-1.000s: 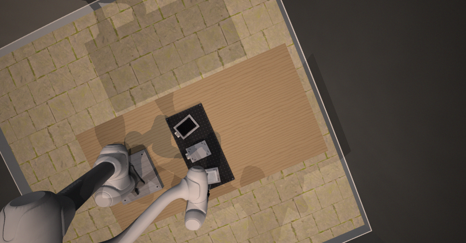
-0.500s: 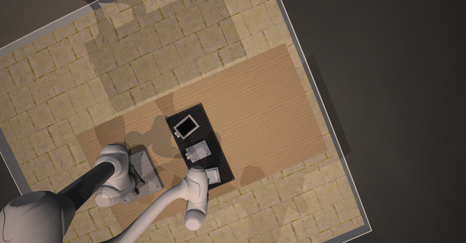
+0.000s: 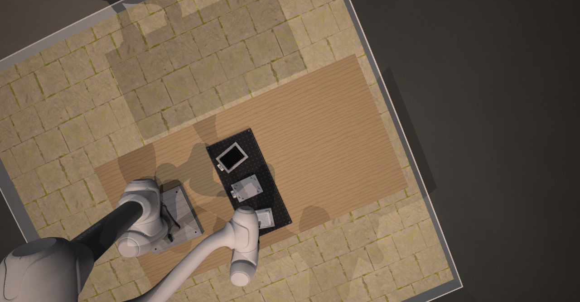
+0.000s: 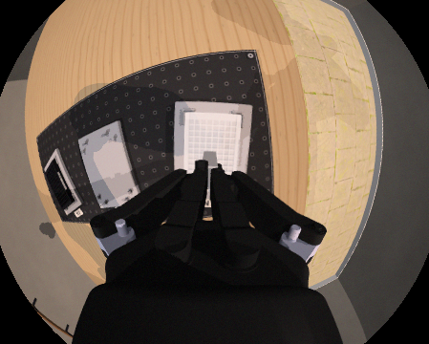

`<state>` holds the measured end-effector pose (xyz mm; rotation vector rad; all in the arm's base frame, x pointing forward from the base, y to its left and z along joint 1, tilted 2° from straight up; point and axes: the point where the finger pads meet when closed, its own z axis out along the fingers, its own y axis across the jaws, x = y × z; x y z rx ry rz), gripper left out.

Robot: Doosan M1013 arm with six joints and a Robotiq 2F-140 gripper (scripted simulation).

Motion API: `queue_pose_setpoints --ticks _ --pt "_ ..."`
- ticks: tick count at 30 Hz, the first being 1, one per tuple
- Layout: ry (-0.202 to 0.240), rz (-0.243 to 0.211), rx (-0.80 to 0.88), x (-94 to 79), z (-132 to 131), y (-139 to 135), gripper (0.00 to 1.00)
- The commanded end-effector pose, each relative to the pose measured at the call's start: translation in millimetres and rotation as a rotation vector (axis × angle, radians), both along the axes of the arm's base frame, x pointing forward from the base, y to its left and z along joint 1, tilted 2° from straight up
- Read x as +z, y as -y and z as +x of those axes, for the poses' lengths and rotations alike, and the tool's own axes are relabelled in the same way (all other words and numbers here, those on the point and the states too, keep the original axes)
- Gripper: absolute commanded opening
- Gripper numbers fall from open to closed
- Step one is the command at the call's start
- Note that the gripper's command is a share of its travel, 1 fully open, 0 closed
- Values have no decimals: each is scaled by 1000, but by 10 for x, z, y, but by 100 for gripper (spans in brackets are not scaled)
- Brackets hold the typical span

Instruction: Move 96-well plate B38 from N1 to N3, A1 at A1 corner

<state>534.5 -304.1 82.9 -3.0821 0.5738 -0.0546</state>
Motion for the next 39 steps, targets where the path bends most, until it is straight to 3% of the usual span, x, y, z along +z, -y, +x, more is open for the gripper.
queue_pose_setpoints --ticks 1,7,8,39 --pt "0 0 0 1 0 0 0" --pt "0 0 0 1 0 0 0" --pt "0 0 0 1 0 0 66" --pt "0 0 0 1 0 0 66"
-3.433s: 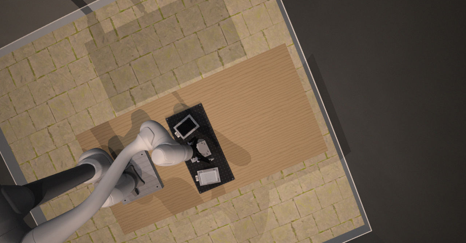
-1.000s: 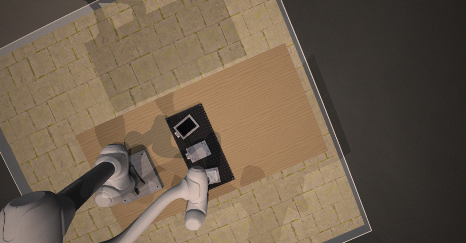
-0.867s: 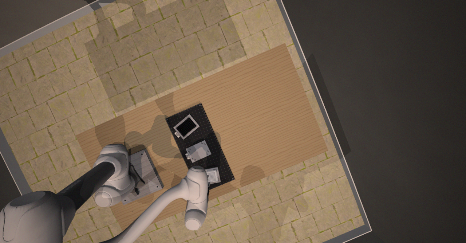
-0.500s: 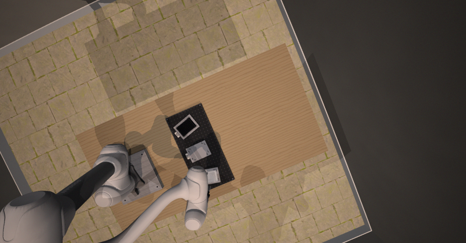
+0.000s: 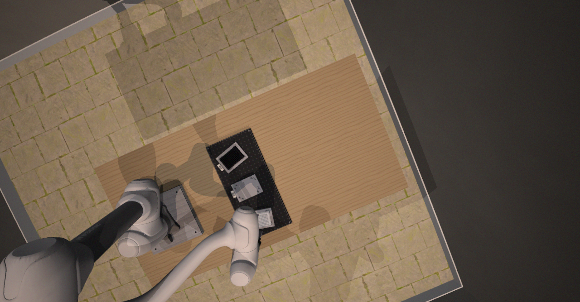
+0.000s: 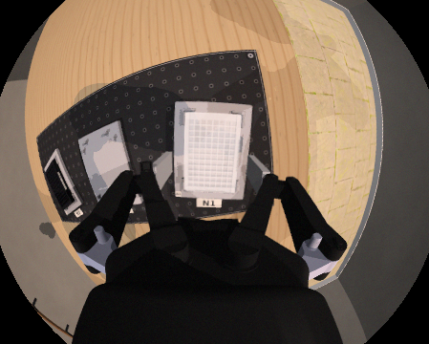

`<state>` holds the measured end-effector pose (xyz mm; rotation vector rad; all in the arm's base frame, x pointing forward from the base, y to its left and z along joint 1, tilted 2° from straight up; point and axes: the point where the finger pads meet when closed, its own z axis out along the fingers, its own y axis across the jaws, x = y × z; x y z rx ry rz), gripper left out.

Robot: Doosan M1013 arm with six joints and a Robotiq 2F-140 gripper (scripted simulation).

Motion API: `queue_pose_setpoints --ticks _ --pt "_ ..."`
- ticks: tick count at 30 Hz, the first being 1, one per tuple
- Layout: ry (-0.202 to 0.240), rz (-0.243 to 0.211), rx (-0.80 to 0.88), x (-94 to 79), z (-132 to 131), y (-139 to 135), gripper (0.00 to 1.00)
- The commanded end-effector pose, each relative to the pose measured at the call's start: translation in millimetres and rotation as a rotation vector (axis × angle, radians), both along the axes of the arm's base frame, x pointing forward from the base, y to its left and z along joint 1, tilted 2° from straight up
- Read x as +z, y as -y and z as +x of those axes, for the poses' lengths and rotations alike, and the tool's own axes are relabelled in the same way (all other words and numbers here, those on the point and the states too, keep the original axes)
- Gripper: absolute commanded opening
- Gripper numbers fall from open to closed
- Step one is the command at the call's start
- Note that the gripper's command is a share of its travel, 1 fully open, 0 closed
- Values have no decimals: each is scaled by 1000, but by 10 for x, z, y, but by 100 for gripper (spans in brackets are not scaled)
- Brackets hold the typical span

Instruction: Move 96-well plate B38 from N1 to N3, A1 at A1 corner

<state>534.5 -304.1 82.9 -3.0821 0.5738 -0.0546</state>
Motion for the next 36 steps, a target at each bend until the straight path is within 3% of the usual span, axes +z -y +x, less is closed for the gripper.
queue_pose_setpoints --ticks 1,36 --pt "0 0 0 1 0 0 66" --pt "-8 -3 -1 -121 7 11 66"
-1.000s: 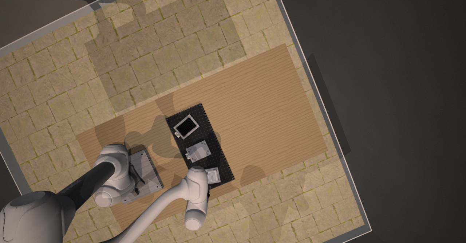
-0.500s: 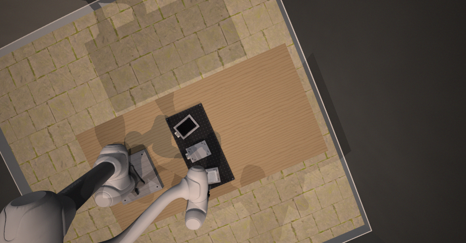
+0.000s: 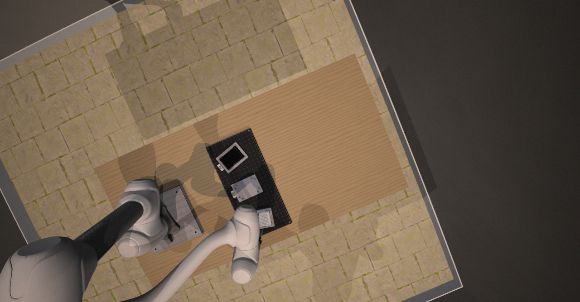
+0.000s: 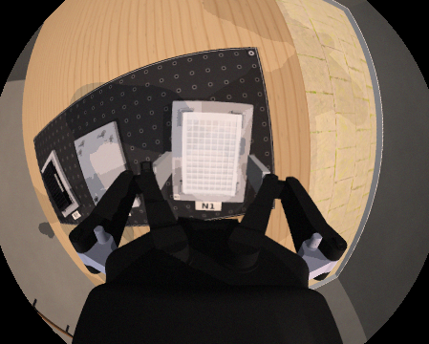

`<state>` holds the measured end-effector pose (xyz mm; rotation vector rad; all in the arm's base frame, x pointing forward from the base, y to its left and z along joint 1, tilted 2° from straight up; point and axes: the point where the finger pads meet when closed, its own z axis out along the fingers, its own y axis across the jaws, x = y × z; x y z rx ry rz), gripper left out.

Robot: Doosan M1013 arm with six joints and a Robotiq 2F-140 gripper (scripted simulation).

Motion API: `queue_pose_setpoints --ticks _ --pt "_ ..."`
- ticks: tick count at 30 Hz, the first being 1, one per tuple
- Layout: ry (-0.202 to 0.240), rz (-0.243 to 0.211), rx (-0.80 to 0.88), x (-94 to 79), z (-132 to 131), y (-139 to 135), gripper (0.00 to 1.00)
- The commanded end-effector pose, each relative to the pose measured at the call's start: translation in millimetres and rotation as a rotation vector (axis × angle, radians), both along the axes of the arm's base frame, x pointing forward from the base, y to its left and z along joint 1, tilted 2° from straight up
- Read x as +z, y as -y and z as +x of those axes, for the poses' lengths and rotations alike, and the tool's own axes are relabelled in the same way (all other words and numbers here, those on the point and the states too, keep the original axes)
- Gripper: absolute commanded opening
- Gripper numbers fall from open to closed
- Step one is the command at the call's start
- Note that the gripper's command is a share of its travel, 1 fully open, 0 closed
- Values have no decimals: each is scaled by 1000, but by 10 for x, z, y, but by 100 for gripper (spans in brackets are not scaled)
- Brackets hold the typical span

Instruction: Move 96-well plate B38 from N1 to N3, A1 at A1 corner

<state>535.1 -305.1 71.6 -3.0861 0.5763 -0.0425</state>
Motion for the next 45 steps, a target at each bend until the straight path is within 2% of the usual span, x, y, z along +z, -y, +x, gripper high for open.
queue_pose_setpoints --ticks 1,15,45 --pt "0 0 0 -17 1 1 66" --pt "0 0 0 -118 7 10 66" --pt "0 0 0 -146 9 13 66"
